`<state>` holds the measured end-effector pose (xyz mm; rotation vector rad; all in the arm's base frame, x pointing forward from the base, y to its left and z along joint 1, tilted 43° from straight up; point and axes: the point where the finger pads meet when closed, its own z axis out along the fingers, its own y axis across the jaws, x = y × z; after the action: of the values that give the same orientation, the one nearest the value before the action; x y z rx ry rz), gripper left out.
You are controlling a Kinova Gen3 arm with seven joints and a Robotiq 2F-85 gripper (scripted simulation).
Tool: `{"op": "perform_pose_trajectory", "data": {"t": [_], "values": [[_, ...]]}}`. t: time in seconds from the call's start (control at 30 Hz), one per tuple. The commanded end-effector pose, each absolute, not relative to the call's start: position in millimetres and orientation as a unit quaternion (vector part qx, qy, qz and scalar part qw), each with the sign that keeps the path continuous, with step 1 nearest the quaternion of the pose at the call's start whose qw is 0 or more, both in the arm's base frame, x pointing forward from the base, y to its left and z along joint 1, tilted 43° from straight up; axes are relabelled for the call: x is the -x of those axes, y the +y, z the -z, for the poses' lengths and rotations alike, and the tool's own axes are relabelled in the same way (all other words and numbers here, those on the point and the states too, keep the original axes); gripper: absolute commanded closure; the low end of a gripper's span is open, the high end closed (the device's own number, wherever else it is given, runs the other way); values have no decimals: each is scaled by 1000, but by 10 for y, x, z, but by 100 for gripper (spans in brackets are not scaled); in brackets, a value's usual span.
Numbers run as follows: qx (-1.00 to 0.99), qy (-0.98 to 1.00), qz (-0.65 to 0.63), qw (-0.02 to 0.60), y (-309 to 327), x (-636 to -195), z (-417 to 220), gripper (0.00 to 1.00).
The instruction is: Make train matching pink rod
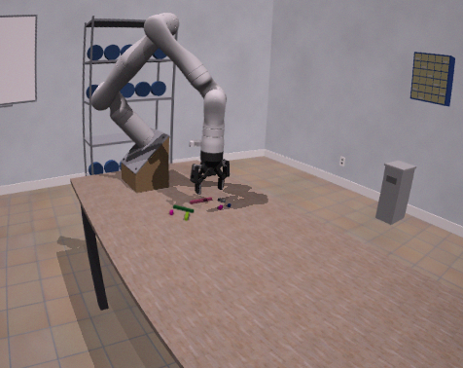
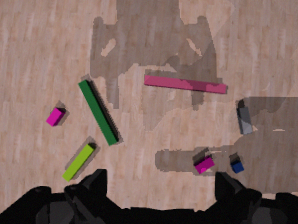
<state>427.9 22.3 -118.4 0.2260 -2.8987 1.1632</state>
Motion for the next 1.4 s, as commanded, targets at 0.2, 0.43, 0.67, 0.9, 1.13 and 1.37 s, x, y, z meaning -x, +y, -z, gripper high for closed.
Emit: {"op": "perform_pose_trajectory", "data": {"t": [0.2,0.43,0.67,0.9,1.13,1.37], "values": [[119,-917,-372,-74,457,-4223,1361,0],[219,-900,-360,-116,586,-4207,1459,0],[329,-868,-336,-162,754,-4199,1582,0],[390,-844,-317,-188,872,-4196,1665,0],[414,-833,-309,-198,916,-4195,1696,0],[422,-829,-307,-201,922,-4188,1704,0]]}}
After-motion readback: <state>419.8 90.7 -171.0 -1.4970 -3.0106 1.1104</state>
